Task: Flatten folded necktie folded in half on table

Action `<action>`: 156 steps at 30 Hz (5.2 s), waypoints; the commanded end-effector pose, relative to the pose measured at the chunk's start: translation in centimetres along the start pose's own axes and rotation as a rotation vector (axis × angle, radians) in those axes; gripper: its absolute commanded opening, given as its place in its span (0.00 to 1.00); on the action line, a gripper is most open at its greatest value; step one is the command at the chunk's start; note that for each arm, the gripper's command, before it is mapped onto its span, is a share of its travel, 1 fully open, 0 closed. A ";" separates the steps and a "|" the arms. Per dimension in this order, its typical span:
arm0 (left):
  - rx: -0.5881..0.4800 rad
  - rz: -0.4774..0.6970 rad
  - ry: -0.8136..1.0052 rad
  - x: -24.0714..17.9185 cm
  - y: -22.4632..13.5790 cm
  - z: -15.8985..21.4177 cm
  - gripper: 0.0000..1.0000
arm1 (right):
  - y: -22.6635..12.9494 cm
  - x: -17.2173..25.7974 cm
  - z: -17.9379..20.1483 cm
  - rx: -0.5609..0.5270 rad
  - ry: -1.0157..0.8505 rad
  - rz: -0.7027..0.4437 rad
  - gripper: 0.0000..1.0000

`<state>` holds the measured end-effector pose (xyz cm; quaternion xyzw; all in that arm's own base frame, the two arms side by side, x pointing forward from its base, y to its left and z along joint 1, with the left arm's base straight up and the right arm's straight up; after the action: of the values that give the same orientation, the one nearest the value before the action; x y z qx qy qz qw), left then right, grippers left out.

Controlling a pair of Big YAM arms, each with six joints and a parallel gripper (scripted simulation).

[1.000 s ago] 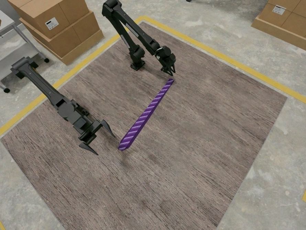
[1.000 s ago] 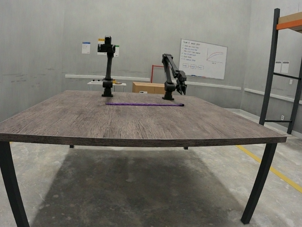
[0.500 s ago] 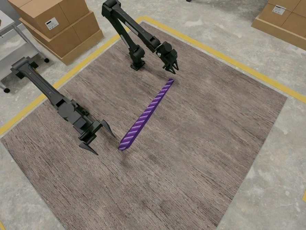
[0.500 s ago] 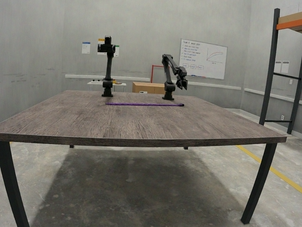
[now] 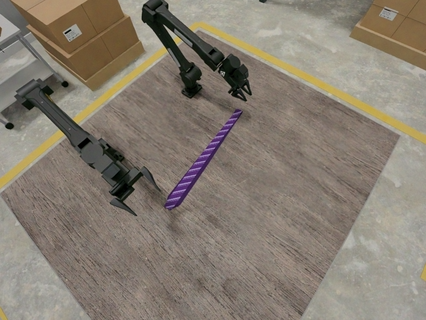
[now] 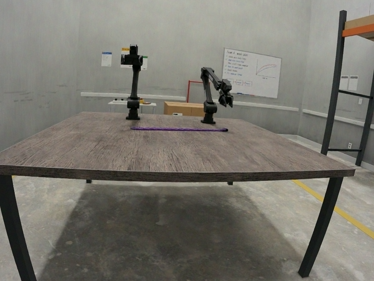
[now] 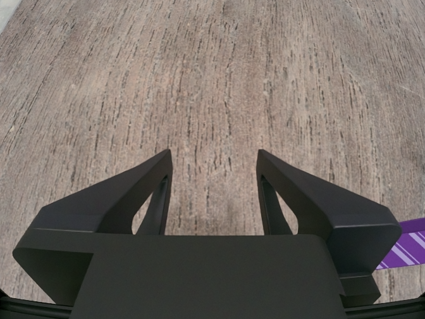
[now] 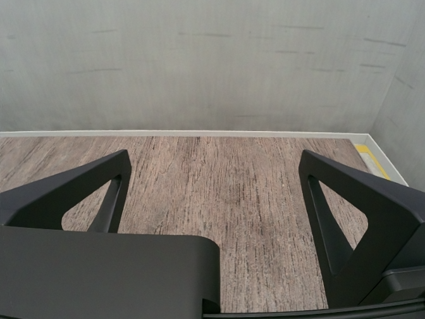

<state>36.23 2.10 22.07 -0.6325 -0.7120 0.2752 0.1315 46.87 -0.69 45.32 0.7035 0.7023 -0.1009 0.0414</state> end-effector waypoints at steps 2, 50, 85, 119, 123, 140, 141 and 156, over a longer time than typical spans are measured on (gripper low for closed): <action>-0.112 0.026 -0.008 -1.5 -1.1 -5.4 0.50 | -0.1 0.1 -3.0 -0.064 0.011 0.002 1.00; -0.207 0.056 -0.001 -2.9 -2.2 -10.0 0.57 | -0.1 0.1 -3.0 -0.064 0.011 0.002 1.00; -0.323 0.093 0.007 -4.7 -3.4 -15.6 0.67 | -0.1 0.1 -3.0 -0.064 0.011 0.002 1.00; -0.453 0.134 0.015 -6.6 -4.7 -21.9 0.80 | -0.1 0.1 -3.0 -0.064 0.011 0.002 1.00; -0.462 0.137 0.016 -6.8 -4.8 -22.3 0.81 | -0.1 0.1 -3.0 -0.064 0.011 0.002 1.00; -0.513 0.153 0.020 -7.5 -5.3 -24.8 0.88 | -0.1 0.1 -3.0 -0.064 0.011 0.002 1.00; -0.513 0.153 0.020 -7.5 -5.3 -24.8 0.88 | -0.1 0.1 -3.0 -0.064 0.011 0.002 1.00; -0.545 0.163 0.022 -8.0 -5.6 -26.4 0.98 | -0.1 0.1 -3.0 -0.064 0.011 0.002 1.00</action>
<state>46.06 0.46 42.69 -0.6934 -0.7110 0.1143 -0.0234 46.87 -0.69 45.32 0.7035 0.7023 -0.1009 0.0414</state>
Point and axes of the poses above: on each arm, the point where the finger pads meet when closed, its own y axis out along the fingers, its own x axis across the jaws, z = x × y, the point moved 5 cm from there along -y, back along the fingers, and after that the axes turned 11 degrees about -y, right-handed, at the moved point
